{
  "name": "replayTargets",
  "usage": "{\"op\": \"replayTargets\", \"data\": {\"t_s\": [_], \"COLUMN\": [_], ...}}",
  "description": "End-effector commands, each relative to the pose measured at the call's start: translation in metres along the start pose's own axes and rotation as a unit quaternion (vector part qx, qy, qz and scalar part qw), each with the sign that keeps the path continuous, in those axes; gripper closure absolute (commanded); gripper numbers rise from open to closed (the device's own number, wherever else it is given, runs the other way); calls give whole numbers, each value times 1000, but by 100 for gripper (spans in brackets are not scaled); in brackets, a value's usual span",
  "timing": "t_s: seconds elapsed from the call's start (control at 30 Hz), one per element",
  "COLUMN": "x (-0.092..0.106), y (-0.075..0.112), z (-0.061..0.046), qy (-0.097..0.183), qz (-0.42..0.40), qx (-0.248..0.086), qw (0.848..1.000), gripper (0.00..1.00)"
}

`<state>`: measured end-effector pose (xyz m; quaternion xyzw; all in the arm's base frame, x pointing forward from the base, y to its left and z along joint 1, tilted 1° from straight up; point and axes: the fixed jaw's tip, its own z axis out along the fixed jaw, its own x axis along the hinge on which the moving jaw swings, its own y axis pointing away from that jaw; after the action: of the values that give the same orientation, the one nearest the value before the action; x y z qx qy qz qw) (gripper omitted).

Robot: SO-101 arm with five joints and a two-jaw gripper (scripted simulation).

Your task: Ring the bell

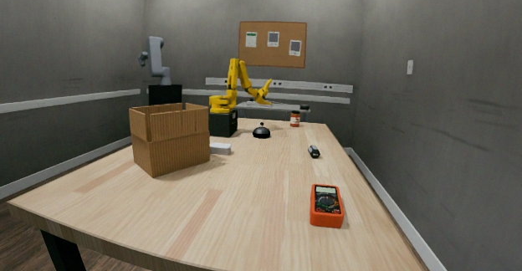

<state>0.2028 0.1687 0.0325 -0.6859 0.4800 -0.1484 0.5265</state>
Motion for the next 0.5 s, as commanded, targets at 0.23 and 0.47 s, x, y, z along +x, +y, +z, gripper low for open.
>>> {"op": "replayTargets", "data": {"t_s": [0.23, 0.47], "x": [0, 0], "y": [-1, -1], "z": [0, 0], "qy": [-1, -1], "qz": [1, 1], "qx": [2, 2], "qw": [1000, 1000], "gripper": [0, 0]}}
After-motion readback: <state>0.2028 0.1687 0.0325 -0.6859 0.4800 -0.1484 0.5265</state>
